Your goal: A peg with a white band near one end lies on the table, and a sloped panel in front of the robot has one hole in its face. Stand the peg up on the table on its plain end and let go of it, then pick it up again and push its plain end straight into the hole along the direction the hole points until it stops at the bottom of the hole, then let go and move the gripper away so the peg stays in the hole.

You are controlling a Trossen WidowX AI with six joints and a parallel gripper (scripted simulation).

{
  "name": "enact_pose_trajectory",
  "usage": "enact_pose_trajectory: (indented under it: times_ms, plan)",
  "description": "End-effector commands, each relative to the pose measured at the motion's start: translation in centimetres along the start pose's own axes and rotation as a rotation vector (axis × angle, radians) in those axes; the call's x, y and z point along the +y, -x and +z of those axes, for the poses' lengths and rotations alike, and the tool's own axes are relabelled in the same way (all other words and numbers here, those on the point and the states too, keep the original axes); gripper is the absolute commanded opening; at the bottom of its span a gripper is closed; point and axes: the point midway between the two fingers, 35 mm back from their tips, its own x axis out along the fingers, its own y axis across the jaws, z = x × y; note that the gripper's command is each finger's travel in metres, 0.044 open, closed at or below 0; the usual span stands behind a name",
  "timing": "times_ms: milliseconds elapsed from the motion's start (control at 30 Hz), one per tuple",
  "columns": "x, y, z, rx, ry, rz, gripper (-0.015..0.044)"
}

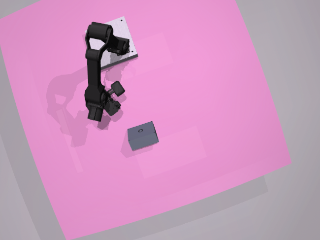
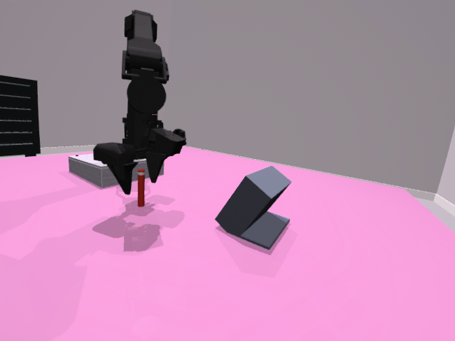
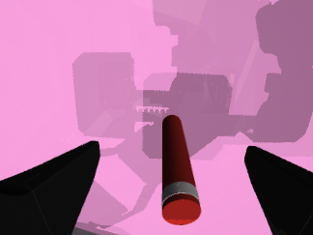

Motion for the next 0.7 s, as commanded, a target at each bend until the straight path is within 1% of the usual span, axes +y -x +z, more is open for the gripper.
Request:
enact_pose_trajectory:
  times_ms: [0,367,600,667]
  plan:
    - [-0.03,0.06,0.02,-0.001,0.000,-0.001,0.0335]
    - [-0.03,0.06,0.02,-0.001,0.000,-0.001,0.0046]
    - [-0.03,0.06,0.02,-0.001,0.000,-0.001,0.0000]
    - [-0.05,0.26,0.05,-0.001,0.000,-0.001,0.0000]
